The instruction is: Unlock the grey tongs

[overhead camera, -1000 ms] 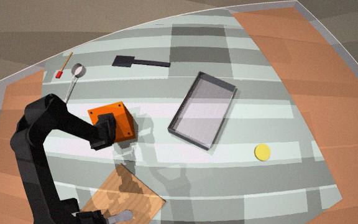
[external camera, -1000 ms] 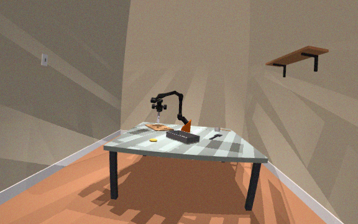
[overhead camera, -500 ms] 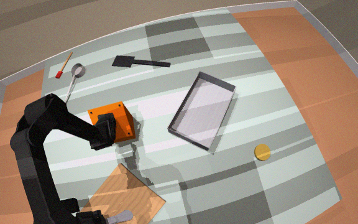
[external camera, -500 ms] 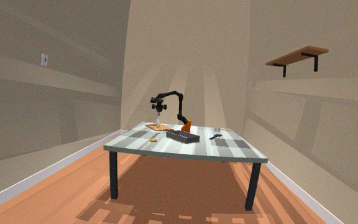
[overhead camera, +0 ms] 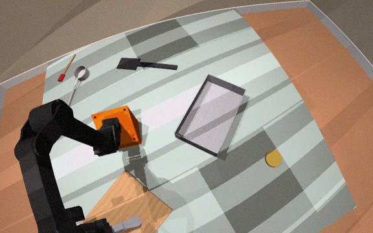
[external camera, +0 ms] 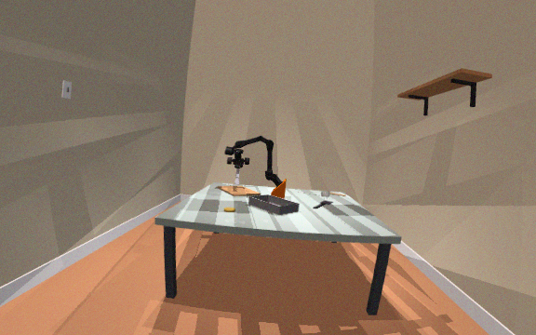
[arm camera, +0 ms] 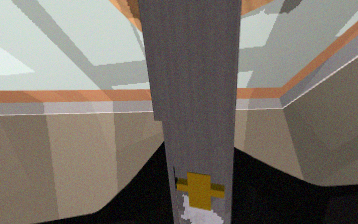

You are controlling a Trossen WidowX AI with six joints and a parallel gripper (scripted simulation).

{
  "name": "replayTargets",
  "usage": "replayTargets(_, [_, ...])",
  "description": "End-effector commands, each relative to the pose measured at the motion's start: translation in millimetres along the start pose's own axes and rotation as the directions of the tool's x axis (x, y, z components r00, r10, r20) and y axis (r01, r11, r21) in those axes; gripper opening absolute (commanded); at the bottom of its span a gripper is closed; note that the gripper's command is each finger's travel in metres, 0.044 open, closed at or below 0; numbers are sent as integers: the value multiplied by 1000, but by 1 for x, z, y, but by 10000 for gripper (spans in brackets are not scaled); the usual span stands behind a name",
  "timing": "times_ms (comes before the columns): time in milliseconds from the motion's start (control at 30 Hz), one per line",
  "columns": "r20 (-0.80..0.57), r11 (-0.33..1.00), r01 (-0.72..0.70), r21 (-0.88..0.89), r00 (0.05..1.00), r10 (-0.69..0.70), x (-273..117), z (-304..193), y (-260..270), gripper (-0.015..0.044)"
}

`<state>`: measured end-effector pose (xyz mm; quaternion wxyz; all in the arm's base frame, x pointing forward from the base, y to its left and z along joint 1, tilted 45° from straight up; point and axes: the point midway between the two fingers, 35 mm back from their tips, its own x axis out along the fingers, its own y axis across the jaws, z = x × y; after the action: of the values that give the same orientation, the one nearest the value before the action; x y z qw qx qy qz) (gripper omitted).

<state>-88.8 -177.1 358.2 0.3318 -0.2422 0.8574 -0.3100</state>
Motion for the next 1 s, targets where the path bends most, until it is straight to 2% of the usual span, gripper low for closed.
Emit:
replayTargets(0, [52,999,-21,-25,998,22,8,8,-1,-150])
replayTargets(467, [274,993,-70,-93,957,93,38,40,-2,-150])
replayTargets(967, [499,994,-54,-100,861,97,67,61,-3,-150])
